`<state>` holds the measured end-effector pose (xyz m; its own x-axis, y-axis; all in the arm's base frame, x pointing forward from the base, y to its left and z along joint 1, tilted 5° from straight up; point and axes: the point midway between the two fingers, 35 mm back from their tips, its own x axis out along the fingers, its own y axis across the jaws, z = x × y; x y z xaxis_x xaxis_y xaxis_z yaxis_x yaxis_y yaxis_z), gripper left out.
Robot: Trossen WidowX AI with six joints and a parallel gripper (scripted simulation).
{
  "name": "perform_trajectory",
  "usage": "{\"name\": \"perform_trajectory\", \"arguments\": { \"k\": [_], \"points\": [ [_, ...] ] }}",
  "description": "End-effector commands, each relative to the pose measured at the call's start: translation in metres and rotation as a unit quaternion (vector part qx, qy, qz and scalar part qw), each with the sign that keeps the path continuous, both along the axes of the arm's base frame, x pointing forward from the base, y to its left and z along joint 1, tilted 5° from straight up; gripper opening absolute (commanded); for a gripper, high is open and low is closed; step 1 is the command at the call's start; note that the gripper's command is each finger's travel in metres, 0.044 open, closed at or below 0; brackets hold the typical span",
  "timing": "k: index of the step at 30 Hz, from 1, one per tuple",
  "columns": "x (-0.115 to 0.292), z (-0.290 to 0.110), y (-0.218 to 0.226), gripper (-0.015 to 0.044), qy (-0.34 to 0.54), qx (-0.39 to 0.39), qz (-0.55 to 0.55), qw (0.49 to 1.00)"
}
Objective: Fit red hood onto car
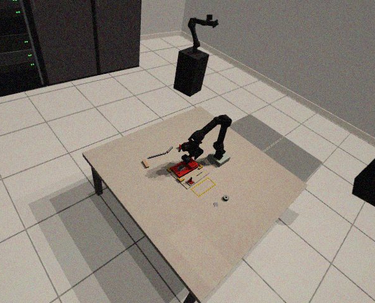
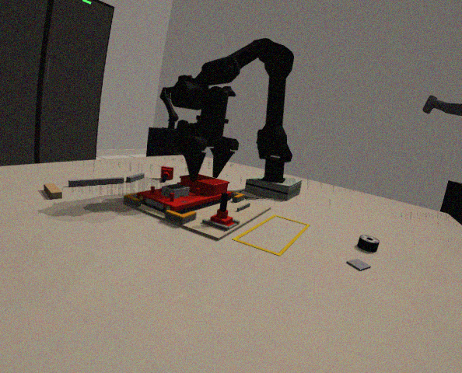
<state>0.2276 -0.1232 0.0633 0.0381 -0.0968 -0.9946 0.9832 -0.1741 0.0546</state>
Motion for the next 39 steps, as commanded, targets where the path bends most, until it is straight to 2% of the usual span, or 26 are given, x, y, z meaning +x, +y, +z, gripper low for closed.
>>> {"name": "perform_trajectory", "arguments": {
  "k": [1, 29, 32, 39],
  "points": [
    [0.001, -0.002, 0.000, 0.0440, -0.001, 0.002, 0.003, 1.000],
    [0.001, -0.016, -0.001, 0.0440, -0.001, 0.002, 0.003, 1.000],
    [0.000, -0.014, -0.001, 0.0361, 0.000, 0.000, 0.000, 1.000],
    [0.000, -0.014, -0.001, 0.0315, 0.000, 0.000, 0.000, 1.000]
  ]
}}
